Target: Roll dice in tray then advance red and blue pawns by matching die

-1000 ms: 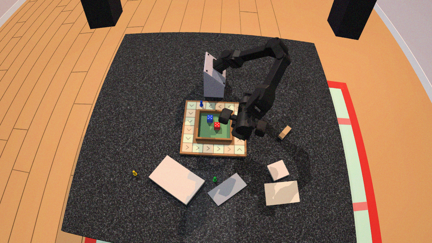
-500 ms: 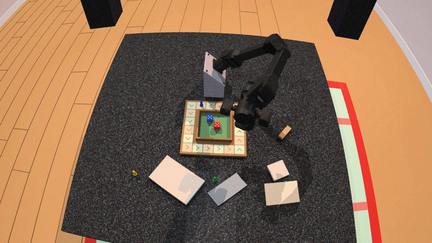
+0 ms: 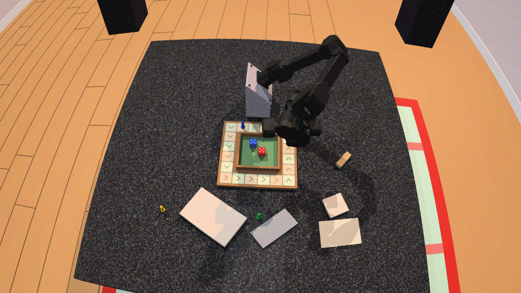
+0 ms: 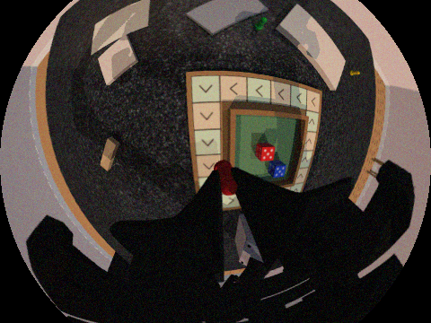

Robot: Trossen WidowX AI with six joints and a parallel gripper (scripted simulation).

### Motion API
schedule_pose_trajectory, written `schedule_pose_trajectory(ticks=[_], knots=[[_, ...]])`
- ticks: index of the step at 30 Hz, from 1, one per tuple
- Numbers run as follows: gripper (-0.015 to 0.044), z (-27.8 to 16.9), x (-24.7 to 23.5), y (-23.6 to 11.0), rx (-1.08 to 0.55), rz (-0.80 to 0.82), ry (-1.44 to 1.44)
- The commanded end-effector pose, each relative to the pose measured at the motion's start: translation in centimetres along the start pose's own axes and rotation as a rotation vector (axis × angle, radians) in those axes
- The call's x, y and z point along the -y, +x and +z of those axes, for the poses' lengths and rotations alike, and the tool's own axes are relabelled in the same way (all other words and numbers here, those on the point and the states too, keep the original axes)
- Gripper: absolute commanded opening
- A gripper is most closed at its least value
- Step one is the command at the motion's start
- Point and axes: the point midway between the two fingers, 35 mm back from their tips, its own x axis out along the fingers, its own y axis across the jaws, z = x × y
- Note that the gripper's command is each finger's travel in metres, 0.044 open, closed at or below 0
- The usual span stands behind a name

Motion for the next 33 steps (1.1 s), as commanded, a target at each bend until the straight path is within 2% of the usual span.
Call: schedule_pose_trajectory(ticks=[1, 33], knots=[[0.0000, -1.6, 0.3, 0.5, 0.001, -0.005, -0.135], [0.0000, -12.8, 2.0, 5.3, -0.004, -0.002, -1.022]])
